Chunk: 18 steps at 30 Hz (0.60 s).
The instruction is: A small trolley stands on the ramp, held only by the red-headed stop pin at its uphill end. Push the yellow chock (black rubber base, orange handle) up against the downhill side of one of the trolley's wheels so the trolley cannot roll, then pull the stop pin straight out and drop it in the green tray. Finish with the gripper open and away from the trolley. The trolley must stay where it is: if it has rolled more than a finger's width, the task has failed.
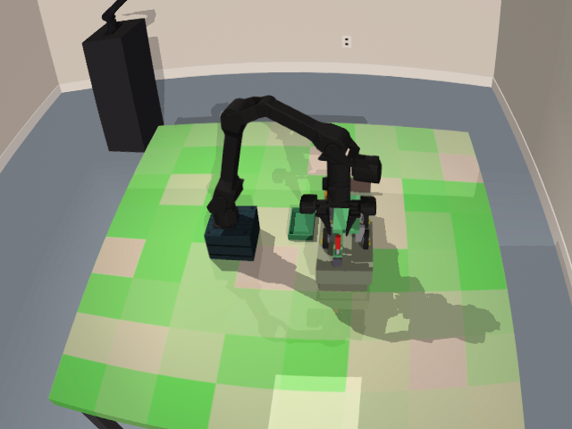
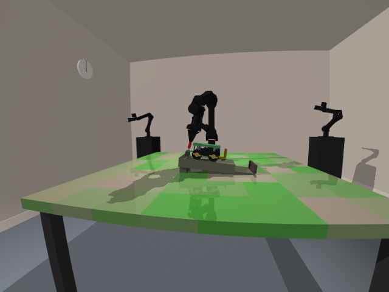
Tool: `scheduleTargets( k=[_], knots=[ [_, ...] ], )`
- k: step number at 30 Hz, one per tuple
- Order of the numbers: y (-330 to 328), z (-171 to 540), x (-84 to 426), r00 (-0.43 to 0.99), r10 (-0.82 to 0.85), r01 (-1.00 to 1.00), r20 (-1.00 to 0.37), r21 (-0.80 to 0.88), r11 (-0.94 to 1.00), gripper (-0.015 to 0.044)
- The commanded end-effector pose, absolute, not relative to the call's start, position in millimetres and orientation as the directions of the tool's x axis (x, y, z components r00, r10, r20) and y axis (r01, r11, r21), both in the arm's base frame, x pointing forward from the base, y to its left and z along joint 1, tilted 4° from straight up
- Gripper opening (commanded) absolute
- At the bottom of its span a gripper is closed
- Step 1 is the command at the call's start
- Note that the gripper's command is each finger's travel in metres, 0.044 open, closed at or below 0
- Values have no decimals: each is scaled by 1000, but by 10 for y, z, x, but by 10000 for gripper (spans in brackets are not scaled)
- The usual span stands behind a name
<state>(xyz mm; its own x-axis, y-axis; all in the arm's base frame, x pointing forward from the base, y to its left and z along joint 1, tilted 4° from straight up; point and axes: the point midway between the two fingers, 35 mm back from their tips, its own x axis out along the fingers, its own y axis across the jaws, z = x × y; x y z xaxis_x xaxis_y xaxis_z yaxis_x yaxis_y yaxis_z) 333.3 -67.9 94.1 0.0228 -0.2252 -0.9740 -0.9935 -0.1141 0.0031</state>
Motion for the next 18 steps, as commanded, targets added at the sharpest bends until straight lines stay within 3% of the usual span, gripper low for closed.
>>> scheduleTargets(
  k=[1,18],
  knots=[
    [-692,909,3333,19,-230,-993,-973,8,-117,190],
    [-744,674,3345,19,-230,-993,-973,8,-117,190]
  ],
)
